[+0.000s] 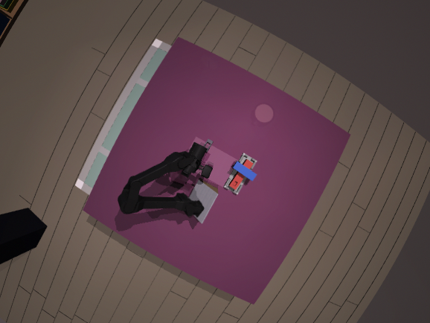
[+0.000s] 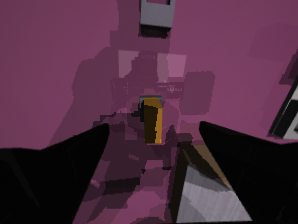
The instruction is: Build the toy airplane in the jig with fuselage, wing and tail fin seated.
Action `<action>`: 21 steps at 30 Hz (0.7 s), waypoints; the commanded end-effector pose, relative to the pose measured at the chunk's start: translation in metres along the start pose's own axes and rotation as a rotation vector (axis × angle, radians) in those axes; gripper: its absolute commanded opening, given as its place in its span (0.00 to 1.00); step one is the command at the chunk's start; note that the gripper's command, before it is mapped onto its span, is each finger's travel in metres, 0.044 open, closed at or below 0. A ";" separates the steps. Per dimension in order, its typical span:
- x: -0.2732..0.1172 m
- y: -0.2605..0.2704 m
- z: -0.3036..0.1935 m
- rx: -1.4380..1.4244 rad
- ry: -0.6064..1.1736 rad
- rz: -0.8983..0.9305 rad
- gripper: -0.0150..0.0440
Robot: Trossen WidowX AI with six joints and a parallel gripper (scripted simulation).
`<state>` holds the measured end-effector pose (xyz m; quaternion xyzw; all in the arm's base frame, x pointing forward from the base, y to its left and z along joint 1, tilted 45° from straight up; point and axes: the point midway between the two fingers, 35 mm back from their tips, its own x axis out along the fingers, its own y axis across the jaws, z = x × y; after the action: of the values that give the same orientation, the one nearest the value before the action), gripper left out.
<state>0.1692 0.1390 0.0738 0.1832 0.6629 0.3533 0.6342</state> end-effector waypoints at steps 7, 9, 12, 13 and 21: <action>0.017 0.000 -0.001 0.007 0.004 0.005 1.00; 0.021 0.000 -0.001 0.007 0.004 0.005 1.00; 0.025 0.000 -0.002 0.007 0.004 0.006 1.00; 0.027 0.000 -0.002 0.007 0.004 0.006 1.00; 0.039 0.001 -0.003 0.007 0.004 0.010 1.00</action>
<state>0.1639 0.1635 0.0509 0.1859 0.6619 0.3558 0.6331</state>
